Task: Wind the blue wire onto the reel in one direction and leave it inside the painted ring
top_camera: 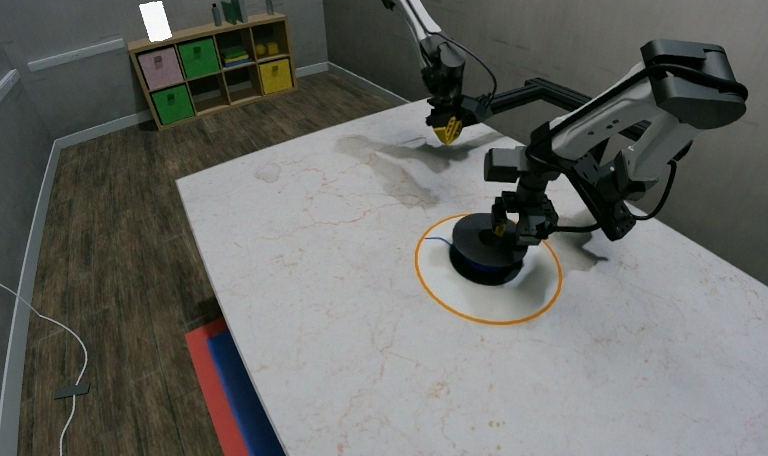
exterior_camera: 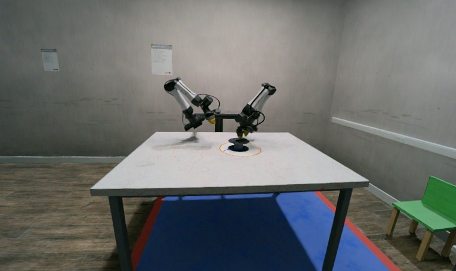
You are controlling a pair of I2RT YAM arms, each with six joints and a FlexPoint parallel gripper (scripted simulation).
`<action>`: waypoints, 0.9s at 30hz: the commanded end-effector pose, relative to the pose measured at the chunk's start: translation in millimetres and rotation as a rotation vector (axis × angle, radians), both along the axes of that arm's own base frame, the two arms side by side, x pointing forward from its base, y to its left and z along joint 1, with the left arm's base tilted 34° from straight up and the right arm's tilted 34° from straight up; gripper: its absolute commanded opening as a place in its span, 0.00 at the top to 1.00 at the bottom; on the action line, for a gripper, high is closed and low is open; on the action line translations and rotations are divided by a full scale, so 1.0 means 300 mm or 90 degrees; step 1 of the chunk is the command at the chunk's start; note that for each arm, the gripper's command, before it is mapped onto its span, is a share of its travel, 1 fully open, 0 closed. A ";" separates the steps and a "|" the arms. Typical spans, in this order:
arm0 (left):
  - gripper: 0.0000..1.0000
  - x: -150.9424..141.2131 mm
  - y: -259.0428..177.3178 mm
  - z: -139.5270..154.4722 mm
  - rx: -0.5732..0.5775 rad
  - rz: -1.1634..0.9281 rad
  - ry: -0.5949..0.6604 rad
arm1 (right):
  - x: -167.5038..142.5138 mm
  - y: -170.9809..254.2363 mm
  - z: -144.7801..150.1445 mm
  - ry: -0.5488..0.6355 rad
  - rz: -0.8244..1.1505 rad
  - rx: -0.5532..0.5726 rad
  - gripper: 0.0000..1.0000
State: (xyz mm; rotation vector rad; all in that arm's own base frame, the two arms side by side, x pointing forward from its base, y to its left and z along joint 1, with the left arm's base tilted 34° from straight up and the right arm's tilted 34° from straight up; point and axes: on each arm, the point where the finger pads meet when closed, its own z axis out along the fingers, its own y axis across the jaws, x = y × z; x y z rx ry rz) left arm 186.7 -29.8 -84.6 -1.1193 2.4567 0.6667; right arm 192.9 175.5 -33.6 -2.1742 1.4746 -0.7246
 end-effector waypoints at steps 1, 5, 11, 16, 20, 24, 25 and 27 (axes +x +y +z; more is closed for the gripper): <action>0.15 0.024 -0.031 0.019 -0.012 -0.005 -0.017 | -0.004 0.012 -0.008 -0.009 -0.006 0.010 0.85; 0.15 0.024 -0.031 0.019 -0.012 -0.005 -0.017 | -0.002 0.024 -0.010 -0.009 -0.006 0.010 0.85; 0.15 0.024 -0.031 0.019 -0.012 -0.005 -0.017 | 0.003 0.039 -0.004 -0.009 -0.006 0.010 0.85; 0.15 0.024 -0.033 0.021 -0.012 -0.005 -0.017 | 0.007 0.047 0.000 -0.009 -0.006 0.010 0.85; 0.15 0.021 -0.045 0.040 -0.012 -0.005 -0.017 | 0.007 0.047 0.000 -0.009 -0.006 0.010 0.85; 0.15 0.013 -0.071 0.082 -0.012 -0.005 -0.017 | 0.007 0.047 0.000 -0.009 -0.006 0.010 0.85; 0.15 0.010 -0.078 0.094 -0.012 -0.005 -0.017 | 0.007 0.047 0.000 -0.009 -0.006 0.010 0.85; 0.15 0.010 -0.078 0.094 -0.012 -0.005 -0.017 | 0.007 0.047 0.000 -0.009 -0.006 0.010 0.85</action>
